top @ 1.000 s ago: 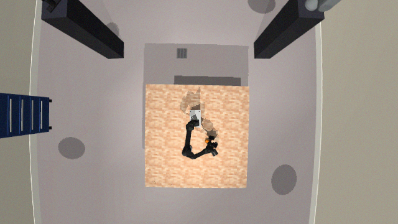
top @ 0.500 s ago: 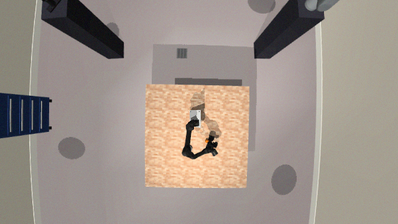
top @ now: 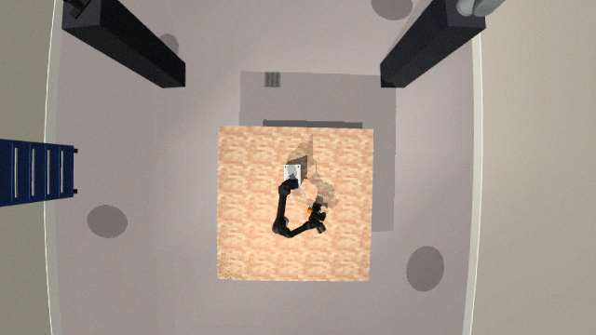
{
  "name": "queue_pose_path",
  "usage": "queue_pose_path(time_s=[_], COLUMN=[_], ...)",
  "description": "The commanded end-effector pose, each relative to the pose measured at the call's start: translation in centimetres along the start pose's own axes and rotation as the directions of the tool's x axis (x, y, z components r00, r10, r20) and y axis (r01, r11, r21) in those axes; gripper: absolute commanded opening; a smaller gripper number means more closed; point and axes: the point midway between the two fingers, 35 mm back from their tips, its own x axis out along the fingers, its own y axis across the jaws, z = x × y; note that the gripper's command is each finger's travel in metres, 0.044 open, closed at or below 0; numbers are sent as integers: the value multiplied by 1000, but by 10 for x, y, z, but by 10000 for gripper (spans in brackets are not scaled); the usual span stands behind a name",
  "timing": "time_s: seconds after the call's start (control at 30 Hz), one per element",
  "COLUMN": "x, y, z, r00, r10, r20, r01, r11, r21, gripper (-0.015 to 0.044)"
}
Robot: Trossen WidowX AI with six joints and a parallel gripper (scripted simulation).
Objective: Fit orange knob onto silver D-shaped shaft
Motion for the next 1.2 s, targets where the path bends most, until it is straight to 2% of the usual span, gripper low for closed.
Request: queue_pose_path(time_s=[0.0,0.57,1.17], x=[-2,-12,-16], y=[0,1,1], z=[-2,-18,-35], r00=[999,947,826], r10=[4,6,10], r20=[41,323,564], r01=[-4,-6,-8], r11=[1000,1000,1000], r21=[0,-2,-6], gripper=[179,179,179])
